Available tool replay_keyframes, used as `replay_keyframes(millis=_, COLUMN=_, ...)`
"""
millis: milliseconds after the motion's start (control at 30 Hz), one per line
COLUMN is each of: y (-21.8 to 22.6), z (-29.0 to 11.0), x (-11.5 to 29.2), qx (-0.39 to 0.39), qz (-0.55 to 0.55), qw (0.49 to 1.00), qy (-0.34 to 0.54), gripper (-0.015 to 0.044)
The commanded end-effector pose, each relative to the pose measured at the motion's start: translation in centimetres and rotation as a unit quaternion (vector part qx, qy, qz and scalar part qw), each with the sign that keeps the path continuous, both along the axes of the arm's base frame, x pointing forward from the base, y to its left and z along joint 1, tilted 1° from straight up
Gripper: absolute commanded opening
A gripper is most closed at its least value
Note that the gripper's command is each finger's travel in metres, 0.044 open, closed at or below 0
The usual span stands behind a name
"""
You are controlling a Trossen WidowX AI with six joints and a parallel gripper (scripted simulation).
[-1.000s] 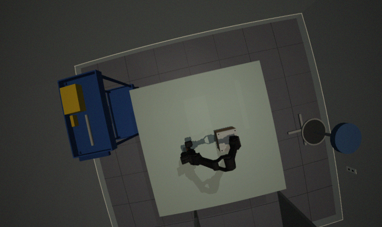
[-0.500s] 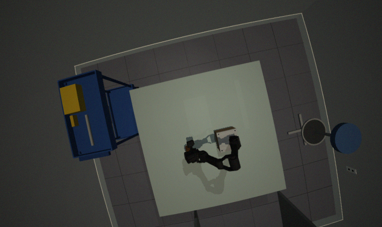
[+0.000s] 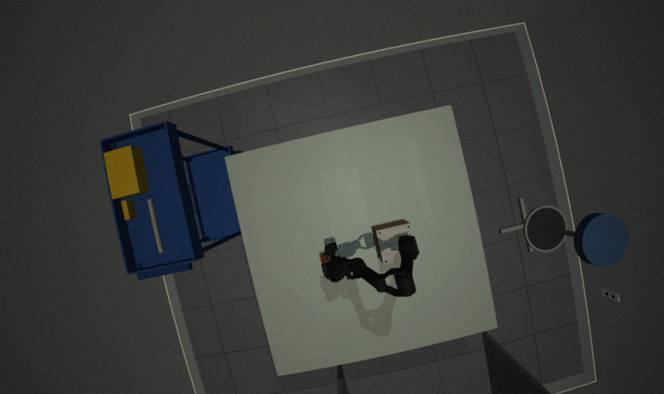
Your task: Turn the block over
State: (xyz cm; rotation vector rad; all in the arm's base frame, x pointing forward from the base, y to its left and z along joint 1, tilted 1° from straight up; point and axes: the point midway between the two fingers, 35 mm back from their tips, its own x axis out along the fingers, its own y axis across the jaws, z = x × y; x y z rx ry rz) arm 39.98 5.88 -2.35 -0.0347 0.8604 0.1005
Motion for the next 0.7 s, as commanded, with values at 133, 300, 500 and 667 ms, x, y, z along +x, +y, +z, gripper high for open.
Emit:
replay_keyframes(millis=133, y=0.1, z=-1.4, x=0.6, qx=0.004, qz=-0.002, qw=0.999, qy=-0.049, gripper=0.0)
replay_keyframes(millis=300, y=0.1, z=-2.2, x=0.8, qx=0.008, qz=-0.002, qw=0.996, qy=-0.084, gripper=0.0)
replay_keyframes(millis=500, y=0.1, z=-2.8, x=0.7, qx=0.012, qz=-0.003, qw=0.992, qy=-0.125, gripper=0.0)
replay_keyframes(millis=667, y=0.1, z=-3.0, x=0.4, qx=0.016, qz=-0.003, qw=0.987, qy=-0.16, gripper=0.0)
